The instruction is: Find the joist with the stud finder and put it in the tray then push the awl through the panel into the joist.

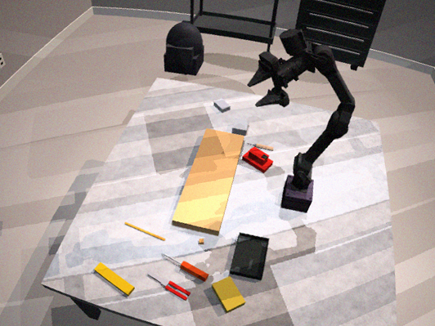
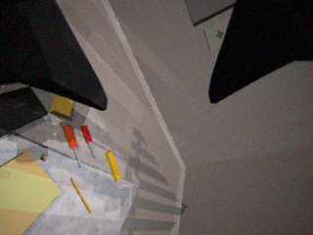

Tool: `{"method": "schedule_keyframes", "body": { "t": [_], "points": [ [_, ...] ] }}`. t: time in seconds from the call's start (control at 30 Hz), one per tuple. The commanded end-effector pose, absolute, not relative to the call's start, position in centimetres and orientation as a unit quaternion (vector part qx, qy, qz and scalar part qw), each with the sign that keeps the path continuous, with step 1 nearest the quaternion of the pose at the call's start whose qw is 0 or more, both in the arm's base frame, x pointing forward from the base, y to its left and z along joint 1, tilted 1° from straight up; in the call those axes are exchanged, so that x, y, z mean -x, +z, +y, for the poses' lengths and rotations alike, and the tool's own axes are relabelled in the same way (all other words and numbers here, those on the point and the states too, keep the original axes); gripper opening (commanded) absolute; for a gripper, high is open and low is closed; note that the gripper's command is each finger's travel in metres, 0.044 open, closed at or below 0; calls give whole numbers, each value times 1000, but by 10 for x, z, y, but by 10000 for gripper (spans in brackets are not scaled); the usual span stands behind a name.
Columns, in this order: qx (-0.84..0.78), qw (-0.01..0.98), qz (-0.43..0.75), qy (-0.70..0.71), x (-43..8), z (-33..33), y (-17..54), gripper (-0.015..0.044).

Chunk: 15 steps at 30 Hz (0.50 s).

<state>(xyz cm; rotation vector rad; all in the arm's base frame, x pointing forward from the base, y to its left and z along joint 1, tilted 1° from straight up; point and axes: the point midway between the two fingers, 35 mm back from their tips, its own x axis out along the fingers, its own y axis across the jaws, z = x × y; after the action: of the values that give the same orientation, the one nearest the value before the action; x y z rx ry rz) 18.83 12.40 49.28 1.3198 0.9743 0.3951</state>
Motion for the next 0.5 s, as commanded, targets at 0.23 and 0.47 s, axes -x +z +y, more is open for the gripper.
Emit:
{"method": "schedule_keyframes", "body": {
  "t": [0.23,0.47],
  "points": [
    [-701,562,437,-48,-269,86,421,440],
    [-780,409,379,-284,-323,25,325,440]
  ]
}}
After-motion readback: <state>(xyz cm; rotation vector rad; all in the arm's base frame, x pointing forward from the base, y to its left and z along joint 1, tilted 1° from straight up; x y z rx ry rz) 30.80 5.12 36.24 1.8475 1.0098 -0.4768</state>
